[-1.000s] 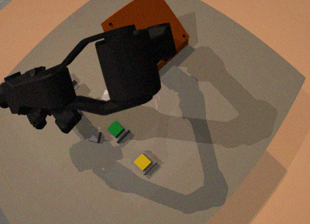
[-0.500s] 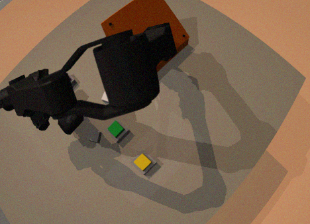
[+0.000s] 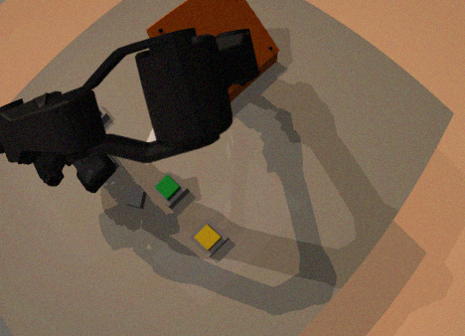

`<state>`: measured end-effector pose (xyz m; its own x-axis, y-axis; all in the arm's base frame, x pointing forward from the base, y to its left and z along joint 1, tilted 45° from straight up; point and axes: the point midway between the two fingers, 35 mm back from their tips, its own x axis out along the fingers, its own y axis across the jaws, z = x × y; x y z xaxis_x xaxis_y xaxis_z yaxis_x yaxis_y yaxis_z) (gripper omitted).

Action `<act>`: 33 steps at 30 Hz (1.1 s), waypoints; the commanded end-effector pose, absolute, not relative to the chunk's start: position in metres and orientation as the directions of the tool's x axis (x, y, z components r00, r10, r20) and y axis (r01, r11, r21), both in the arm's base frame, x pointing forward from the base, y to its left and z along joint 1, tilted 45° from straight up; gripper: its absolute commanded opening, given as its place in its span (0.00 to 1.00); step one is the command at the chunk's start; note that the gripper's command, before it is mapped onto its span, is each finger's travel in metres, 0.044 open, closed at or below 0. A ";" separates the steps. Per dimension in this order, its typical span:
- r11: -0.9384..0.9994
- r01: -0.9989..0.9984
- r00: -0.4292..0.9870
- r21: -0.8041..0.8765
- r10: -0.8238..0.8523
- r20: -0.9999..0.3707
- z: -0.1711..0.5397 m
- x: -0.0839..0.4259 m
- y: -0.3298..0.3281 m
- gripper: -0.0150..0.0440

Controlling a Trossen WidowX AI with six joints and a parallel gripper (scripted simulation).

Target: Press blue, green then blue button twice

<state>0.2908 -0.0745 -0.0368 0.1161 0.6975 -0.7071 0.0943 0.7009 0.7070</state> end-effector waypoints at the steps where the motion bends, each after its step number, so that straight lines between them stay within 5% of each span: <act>1: 0.707 0.088 0.122 0.702 0.692 -0.712 -0.026 0.291 -0.085 0.29; 33: 0.706 0.088 0.123 0.703 0.693 -0.711 -0.051 0.295 -0.061 0.29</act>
